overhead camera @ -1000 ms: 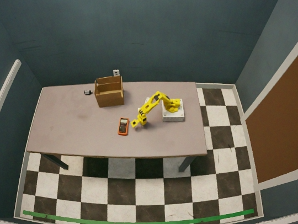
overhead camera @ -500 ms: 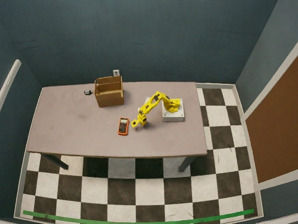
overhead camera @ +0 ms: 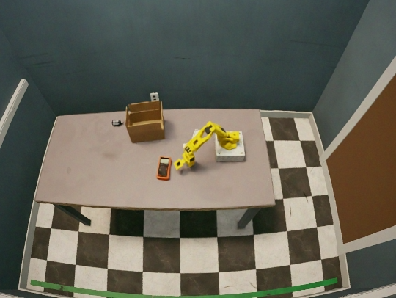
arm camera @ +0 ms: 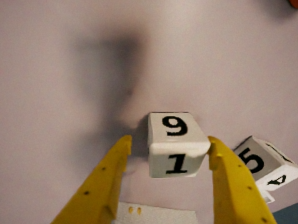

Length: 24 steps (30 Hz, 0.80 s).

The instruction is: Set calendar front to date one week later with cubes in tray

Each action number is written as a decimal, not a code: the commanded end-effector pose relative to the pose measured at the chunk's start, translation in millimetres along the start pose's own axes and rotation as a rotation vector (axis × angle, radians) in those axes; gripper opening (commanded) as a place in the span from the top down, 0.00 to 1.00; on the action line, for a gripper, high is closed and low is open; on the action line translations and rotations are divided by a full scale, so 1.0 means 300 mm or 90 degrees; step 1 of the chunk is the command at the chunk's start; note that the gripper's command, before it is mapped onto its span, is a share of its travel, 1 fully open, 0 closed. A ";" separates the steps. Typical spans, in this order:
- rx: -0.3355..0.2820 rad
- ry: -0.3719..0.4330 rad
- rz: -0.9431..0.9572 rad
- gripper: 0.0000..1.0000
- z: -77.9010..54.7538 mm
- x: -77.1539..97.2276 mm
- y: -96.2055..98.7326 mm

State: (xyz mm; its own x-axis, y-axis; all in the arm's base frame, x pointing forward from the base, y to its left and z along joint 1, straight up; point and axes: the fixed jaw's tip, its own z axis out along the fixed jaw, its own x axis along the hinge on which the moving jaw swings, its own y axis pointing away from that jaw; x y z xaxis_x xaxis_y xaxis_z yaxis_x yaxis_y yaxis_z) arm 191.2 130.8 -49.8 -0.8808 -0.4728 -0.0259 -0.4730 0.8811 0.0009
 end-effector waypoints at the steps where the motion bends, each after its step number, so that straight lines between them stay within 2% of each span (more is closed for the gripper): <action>1: 0.001 0.017 0.002 0.71 0.020 0.019 -0.008; 24: 0.001 0.017 0.002 0.79 0.020 0.019 -0.028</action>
State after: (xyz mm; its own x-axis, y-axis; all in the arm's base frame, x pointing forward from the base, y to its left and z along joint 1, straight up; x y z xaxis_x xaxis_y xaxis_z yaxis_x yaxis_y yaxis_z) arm 195.0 125.1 -49.8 -0.8845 -0.4656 -0.0273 -0.4658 0.8849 0.0000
